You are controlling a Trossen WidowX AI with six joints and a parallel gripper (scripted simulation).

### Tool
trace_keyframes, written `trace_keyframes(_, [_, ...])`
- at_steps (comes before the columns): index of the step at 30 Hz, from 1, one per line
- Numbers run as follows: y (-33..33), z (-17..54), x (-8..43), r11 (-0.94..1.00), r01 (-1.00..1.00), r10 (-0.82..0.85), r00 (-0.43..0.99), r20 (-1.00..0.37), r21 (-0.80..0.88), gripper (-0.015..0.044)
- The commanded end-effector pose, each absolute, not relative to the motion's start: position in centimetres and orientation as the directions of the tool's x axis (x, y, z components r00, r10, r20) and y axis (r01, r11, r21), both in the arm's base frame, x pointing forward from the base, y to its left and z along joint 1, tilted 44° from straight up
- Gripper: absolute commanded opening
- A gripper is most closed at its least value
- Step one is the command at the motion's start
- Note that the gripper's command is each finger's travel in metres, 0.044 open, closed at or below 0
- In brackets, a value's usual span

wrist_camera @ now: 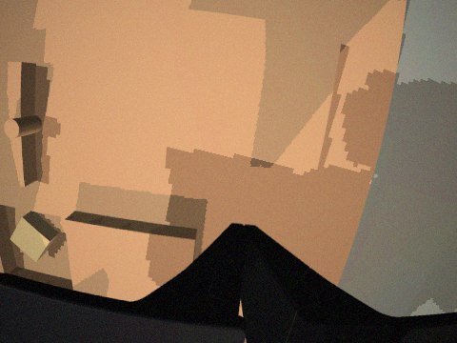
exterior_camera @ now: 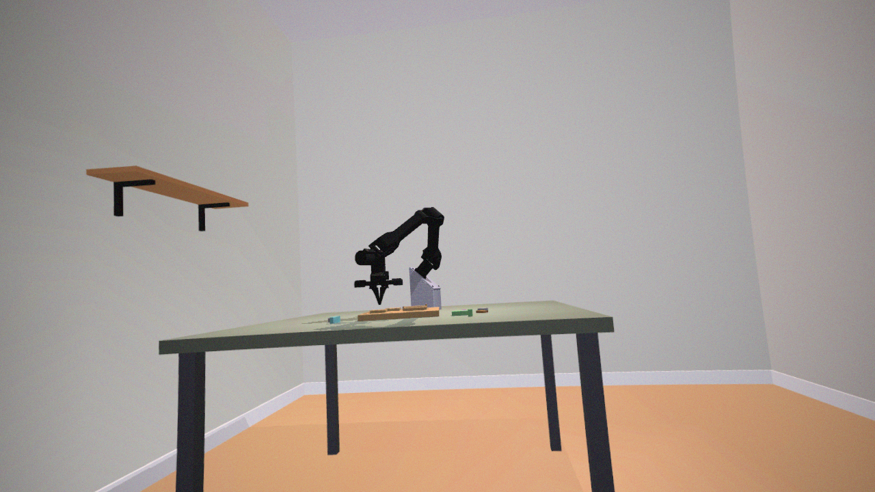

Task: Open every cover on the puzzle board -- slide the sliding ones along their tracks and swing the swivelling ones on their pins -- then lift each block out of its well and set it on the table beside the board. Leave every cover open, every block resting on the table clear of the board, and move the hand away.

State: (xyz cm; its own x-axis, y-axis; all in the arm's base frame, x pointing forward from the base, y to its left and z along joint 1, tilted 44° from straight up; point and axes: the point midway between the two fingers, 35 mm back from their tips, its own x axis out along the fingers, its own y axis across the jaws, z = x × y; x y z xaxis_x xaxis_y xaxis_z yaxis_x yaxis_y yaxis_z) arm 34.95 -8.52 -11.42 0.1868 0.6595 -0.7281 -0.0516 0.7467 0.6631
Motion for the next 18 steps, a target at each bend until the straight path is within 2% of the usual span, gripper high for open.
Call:
trace_keyframes(1, [-8.1,-11.7,35.0,0.742,-0.048,0.664,0.187,-0.724,0.669,0.0000])
trace_keyframes(18, [-6.9,-12.9,35.2,0.741,-0.048,0.665,0.187,-0.723,0.670,0.0000])
